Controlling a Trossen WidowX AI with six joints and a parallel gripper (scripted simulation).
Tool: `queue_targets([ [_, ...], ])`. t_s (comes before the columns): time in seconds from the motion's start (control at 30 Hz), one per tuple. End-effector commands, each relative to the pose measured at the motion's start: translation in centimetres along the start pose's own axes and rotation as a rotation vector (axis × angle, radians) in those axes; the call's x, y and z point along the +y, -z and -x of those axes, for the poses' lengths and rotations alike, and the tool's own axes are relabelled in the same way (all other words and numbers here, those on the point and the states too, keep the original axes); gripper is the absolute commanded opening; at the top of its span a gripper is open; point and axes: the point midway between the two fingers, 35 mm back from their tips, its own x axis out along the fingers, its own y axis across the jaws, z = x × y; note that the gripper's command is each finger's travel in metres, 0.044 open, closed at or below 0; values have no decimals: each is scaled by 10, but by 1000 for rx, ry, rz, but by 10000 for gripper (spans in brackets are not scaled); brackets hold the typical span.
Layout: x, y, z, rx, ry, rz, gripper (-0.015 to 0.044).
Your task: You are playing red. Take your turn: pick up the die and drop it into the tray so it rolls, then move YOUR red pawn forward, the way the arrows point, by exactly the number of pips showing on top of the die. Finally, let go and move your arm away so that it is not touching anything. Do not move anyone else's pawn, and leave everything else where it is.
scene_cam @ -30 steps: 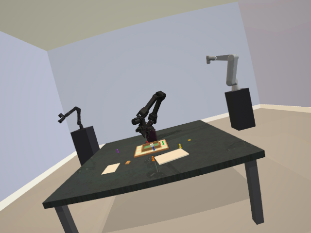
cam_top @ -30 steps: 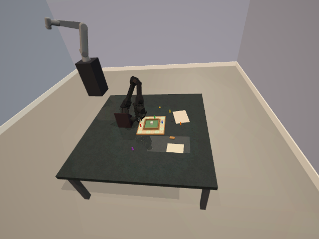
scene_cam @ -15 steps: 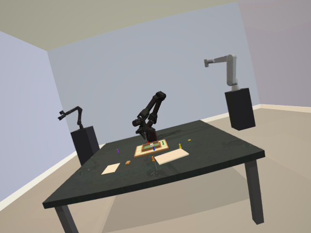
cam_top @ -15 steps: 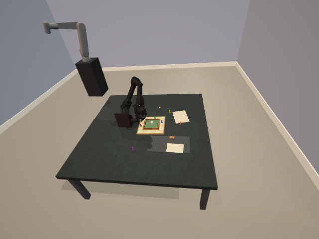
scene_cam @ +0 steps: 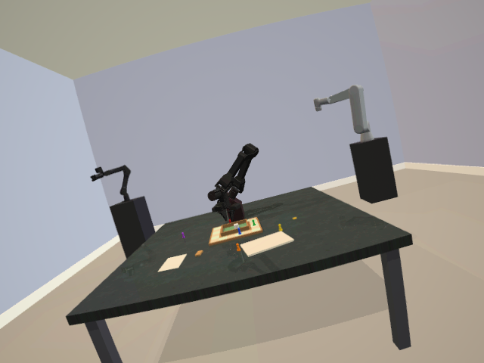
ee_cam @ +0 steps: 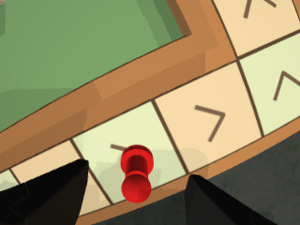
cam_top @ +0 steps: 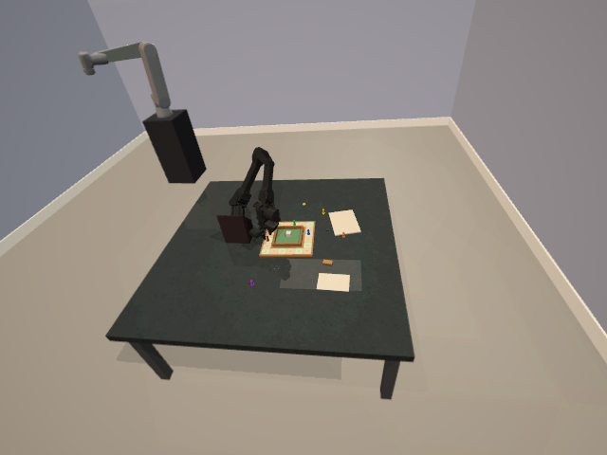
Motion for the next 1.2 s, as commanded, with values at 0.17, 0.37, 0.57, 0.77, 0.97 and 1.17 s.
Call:
queue_targets([
  [0.17, 0, 4, -16, 10, -5, -9, 200],
  [0.37, 0, 4, -18, 11, -6, -9, 121],
  [0.57, 0, 4, -18, 11, -6, -9, 23],
  [0.77, 0, 4, -18, 11, -6, -9, 0],
  [0.97, -1, -2, -3, 2, 2, -11, 0],
  [1.17, -3, -8, 26, -6, 12, -14, 0],
])
